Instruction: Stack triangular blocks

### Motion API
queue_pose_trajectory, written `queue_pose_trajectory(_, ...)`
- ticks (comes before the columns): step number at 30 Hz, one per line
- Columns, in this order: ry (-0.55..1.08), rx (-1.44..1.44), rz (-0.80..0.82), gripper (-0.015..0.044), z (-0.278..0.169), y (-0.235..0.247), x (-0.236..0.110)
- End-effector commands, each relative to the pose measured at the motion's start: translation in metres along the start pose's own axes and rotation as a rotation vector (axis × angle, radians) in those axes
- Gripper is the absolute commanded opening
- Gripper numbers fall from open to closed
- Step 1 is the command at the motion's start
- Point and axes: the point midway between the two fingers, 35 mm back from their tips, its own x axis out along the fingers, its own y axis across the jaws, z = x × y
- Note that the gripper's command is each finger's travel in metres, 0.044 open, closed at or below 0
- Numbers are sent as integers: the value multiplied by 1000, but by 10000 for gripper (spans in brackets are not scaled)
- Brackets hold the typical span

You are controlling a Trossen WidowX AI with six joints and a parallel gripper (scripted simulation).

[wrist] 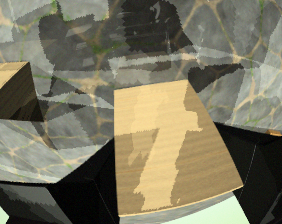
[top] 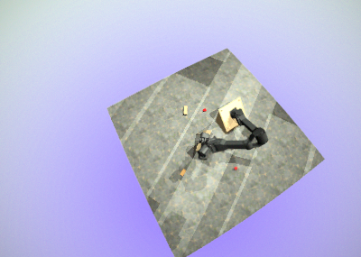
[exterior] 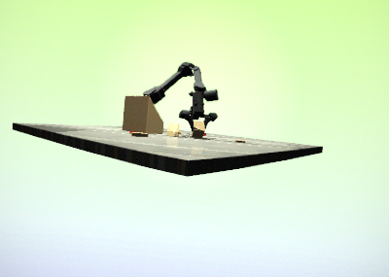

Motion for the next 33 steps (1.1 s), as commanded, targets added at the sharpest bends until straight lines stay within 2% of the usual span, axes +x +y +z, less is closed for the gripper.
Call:
queue_pose_trajectory(1,135,9,-4,0,8,2,-5)
queue_pose_trajectory(20,623,17,-2,0,41,2,-10)
queue_pose_trajectory(21,533,11,4,26,35,0,-8)
queue_pose_trajectory(33,533,11,4,341,35,0,-8)
